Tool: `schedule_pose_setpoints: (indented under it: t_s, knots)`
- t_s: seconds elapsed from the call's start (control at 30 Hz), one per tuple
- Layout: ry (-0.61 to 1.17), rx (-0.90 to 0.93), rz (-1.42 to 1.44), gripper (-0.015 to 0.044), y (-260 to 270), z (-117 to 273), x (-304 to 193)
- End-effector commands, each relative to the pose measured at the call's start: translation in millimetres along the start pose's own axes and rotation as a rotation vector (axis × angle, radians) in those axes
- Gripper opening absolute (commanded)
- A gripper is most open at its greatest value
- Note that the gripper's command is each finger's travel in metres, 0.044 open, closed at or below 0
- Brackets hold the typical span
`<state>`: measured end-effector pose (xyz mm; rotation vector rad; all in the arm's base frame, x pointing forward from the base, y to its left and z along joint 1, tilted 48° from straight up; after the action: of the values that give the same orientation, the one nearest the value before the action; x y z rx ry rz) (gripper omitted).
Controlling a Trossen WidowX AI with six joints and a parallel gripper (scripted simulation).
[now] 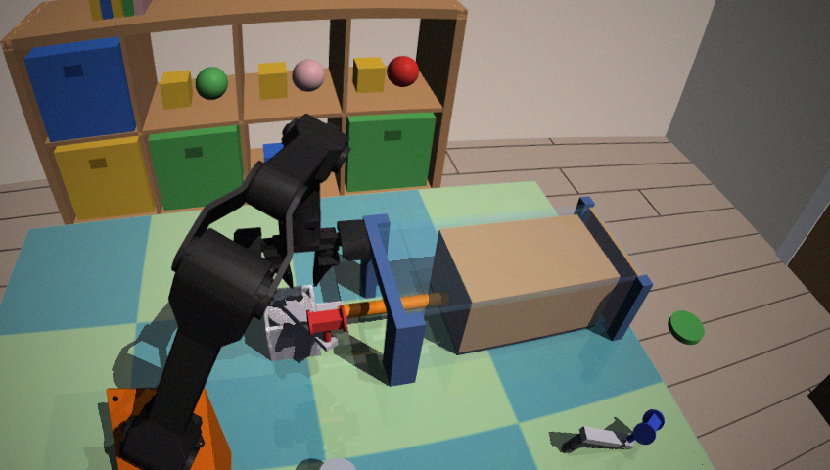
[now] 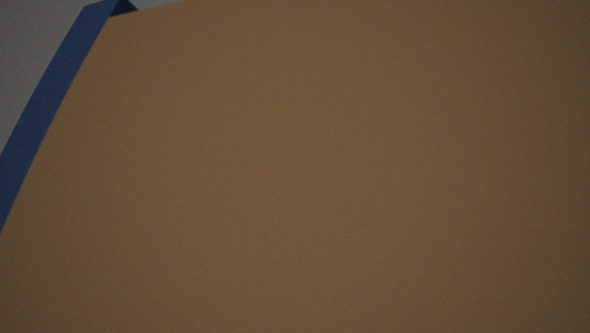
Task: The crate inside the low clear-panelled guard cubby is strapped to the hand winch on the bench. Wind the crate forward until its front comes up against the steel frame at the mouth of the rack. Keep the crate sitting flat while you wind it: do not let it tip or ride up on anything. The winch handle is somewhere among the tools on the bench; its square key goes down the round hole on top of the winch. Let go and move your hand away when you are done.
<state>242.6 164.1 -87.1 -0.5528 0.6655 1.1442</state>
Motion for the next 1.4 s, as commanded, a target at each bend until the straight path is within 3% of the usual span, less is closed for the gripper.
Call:
schedule_pose_setpoints:
  t_s: [0.0, 0.07, 1.37]
  knots:
    - [-0.003, 0.001, -0.608, 0.0046, -5, -14, -16]
    - [-0.002, 0.002, -0.734, 0.0000, -6, -18, -19]
    - [0.000, 0.001, -0.750, 0.0000, -11, -28, -45]
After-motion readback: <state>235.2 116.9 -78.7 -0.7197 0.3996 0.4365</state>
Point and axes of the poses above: the point midway between the two fingers, 35 mm back from their tips, its own z axis back along the fingers, its own y axis across the jaws, x = y × z, the point moved 3 cm from there along z, back along the fingers, and after that the axes turned 7 degrees about -z, right-handed, at the moved point
